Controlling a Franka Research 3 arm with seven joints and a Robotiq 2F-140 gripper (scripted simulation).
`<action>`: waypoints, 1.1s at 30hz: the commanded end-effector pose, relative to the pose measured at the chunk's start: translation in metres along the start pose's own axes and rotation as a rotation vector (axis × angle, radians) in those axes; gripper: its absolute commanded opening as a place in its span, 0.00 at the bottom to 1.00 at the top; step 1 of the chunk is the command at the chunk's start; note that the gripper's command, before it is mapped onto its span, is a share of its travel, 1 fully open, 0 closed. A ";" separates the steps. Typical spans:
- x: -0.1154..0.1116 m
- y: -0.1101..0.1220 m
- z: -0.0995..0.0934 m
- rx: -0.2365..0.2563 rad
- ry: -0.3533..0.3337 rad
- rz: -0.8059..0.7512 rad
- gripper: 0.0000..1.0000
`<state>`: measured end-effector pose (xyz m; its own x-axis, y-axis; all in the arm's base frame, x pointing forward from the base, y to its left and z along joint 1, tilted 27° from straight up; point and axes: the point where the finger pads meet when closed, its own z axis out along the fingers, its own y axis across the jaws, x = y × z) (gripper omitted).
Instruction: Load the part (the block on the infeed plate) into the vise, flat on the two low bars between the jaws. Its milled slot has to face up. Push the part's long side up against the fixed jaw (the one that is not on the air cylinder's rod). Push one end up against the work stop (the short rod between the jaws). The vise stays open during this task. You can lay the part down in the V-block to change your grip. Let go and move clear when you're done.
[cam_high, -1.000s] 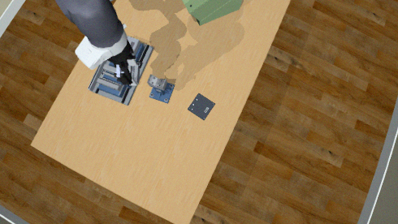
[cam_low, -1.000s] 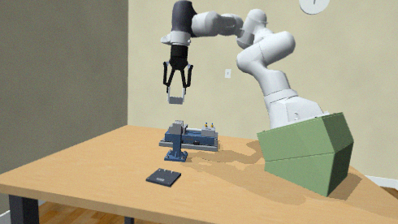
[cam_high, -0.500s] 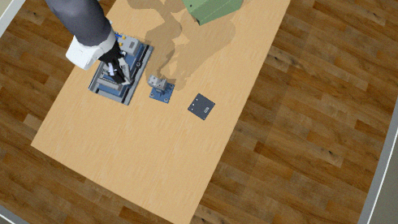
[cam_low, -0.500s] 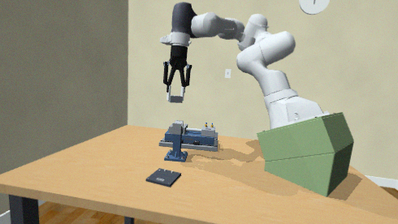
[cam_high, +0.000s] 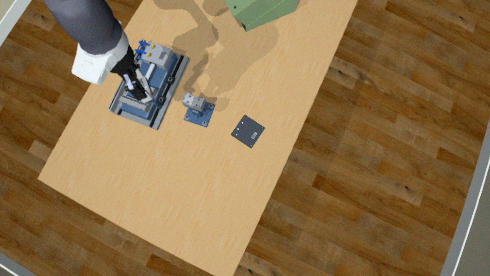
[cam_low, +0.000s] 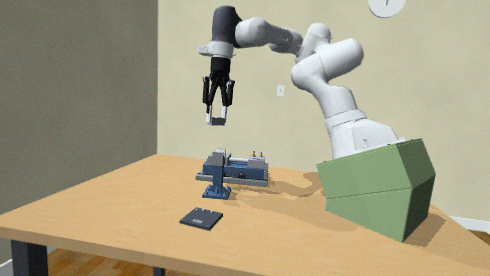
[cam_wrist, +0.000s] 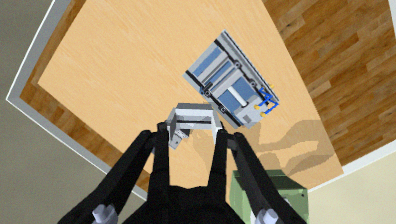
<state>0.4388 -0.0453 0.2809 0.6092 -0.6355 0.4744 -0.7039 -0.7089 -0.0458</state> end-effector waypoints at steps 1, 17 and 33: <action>0.008 0.008 0.001 -0.008 -0.003 -0.174 0.00; 0.032 0.028 0.003 -0.009 -0.008 -0.383 0.00; 0.052 0.050 0.008 -0.011 -0.017 -0.585 0.00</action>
<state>0.4400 -0.1070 0.2963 0.8517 -0.2846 0.4401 -0.3857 -0.9089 0.1585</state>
